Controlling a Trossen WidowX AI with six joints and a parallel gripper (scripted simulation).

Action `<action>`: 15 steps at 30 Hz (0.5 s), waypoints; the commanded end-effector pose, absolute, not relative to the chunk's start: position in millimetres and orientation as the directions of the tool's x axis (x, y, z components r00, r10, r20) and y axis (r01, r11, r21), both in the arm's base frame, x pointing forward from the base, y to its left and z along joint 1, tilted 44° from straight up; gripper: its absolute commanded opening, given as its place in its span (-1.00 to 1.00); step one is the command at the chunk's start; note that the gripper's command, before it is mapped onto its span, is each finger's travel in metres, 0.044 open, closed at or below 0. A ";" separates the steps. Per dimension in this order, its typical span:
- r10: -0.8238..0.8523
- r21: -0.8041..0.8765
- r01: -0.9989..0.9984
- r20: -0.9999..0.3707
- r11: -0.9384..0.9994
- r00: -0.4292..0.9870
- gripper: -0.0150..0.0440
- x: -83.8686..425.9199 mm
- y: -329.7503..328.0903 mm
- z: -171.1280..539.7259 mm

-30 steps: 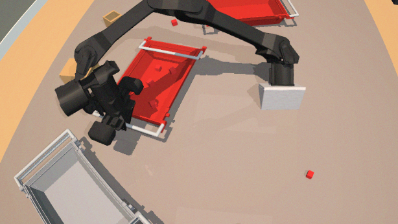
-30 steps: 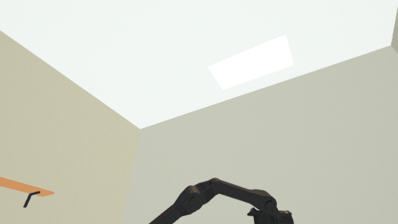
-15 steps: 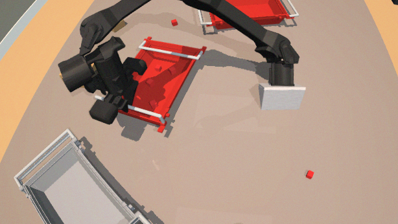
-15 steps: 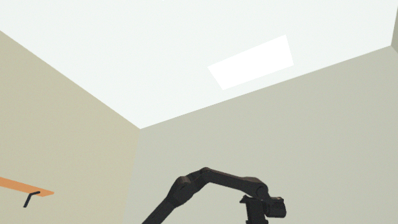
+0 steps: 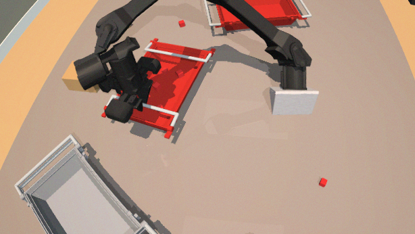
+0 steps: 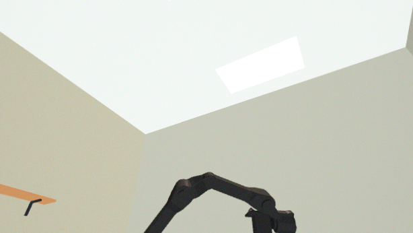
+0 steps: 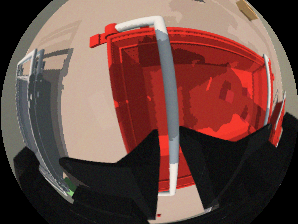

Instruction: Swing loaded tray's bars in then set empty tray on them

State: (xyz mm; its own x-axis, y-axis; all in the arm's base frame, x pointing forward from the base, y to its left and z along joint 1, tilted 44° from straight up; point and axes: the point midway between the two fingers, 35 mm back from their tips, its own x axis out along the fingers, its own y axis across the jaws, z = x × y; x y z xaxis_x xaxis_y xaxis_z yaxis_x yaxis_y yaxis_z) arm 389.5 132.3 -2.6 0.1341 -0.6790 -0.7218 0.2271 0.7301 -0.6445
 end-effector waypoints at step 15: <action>-0.676 -0.644 0.216 -0.723 0.734 0.142 -0.20 384.7 159.1 18.8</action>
